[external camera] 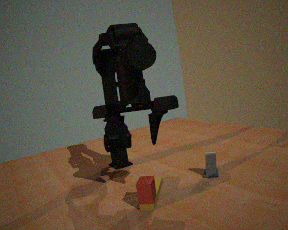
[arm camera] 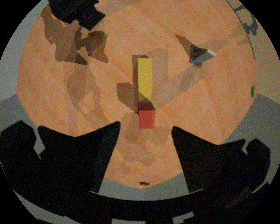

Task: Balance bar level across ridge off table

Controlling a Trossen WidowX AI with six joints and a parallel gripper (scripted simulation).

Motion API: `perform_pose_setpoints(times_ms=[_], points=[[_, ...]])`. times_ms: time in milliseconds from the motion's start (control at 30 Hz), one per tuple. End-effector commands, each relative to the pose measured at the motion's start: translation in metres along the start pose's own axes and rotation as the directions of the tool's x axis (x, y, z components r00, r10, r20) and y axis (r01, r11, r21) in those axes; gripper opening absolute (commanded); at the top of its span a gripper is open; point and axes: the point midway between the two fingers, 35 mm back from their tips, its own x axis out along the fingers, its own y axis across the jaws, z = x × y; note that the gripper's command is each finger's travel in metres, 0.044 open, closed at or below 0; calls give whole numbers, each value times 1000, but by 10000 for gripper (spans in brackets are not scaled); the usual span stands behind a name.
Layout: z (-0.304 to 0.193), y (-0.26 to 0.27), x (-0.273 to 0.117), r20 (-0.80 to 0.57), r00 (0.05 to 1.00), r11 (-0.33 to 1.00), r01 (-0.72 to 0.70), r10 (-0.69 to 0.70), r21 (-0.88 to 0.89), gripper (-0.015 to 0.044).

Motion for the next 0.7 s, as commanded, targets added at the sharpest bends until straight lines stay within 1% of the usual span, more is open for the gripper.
perform_pose_setpoints(times_ms=[0, 233, 333, 667], points=[[21, -5, 10, 80, 996, 995, -27, 35, -99, 315], [25, -6, 10, 91, 995, 993, -30, 41, -117, 315], [24, -7, 17, 91, 995, 993, -30, 41, -117, 315], [29, -5, 83, 91, 995, 993, -30, 41, -117, 315]])
